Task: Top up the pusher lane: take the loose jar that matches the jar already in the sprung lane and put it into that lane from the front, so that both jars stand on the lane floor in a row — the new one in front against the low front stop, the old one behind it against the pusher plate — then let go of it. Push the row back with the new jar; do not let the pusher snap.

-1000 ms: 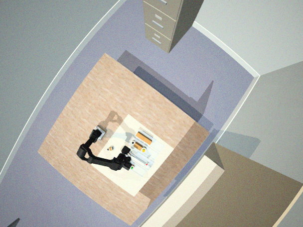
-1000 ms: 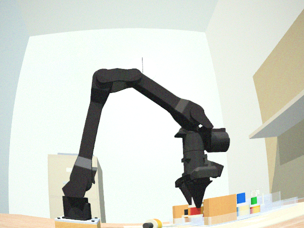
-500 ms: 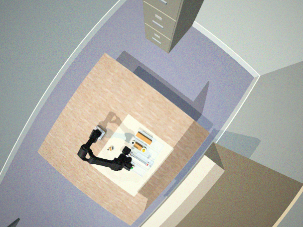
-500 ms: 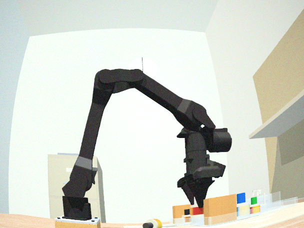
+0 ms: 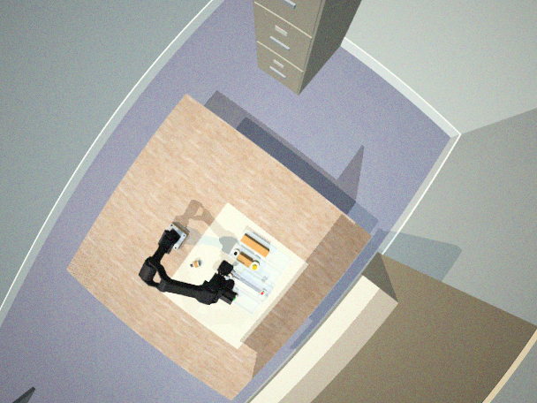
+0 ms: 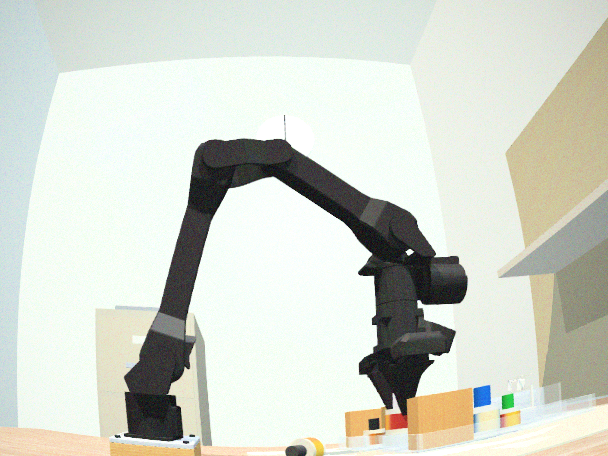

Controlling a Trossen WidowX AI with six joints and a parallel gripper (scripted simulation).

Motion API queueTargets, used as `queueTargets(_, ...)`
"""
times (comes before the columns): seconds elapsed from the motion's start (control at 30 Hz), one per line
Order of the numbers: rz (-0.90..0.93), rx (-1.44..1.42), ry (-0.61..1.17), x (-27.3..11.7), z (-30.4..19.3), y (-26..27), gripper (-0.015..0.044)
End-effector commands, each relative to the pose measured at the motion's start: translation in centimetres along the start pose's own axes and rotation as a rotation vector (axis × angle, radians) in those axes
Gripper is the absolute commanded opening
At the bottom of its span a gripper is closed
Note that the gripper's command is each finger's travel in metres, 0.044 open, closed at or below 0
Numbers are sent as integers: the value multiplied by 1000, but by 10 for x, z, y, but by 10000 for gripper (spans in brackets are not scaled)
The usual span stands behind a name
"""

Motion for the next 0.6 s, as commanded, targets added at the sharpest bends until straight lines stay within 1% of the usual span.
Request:
queueTargets(0.0, 0, -4, -16, 1, 8, 1, 0)
queueTargets(0.57, 0, -4, -16, -1, 11, 2, 0)
Point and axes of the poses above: the point midway between the two fingers, 35 mm back from their tips, its own x axis out along the fingers, its own y axis across the jaws, z = x × y, the point moved 2 cm from there along -x, back along the fingers, and after that the axes turned 12 degrees about x, right-handed, at the moved point
